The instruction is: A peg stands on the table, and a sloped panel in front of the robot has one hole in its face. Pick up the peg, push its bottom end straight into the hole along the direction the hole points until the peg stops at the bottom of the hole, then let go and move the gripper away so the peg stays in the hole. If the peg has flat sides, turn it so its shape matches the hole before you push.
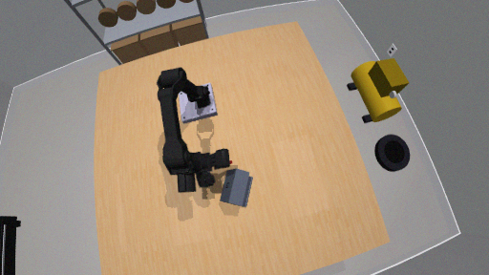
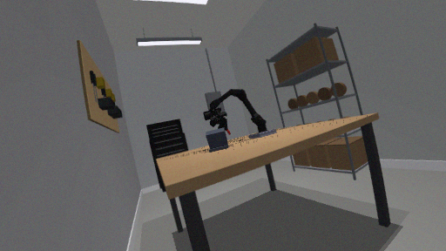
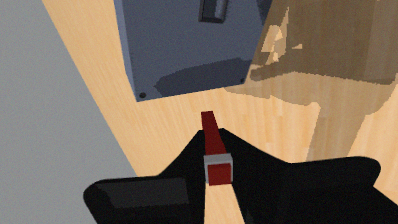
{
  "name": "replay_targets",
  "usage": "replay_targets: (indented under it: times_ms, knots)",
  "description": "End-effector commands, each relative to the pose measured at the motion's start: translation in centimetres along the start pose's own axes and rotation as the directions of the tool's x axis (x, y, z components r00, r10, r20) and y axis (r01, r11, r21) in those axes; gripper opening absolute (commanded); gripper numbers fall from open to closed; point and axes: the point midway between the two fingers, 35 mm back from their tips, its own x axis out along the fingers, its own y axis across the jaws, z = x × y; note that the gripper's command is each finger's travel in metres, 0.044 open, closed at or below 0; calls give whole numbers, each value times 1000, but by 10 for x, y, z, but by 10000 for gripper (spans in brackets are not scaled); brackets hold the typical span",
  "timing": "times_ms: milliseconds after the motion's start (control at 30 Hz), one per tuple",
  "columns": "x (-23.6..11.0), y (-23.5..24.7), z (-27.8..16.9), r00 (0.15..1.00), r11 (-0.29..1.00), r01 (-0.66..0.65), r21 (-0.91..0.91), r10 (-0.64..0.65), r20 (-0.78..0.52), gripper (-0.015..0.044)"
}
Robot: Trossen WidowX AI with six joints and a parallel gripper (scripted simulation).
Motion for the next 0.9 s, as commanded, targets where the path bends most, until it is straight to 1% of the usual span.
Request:
replay_targets:
  times_ms: [0,867]
  knots:
    - [-4,-2,2,1000,1000,-26,4,26,10,0]
    - [-25,-23,15,982,984,-171,45,167,86,0]
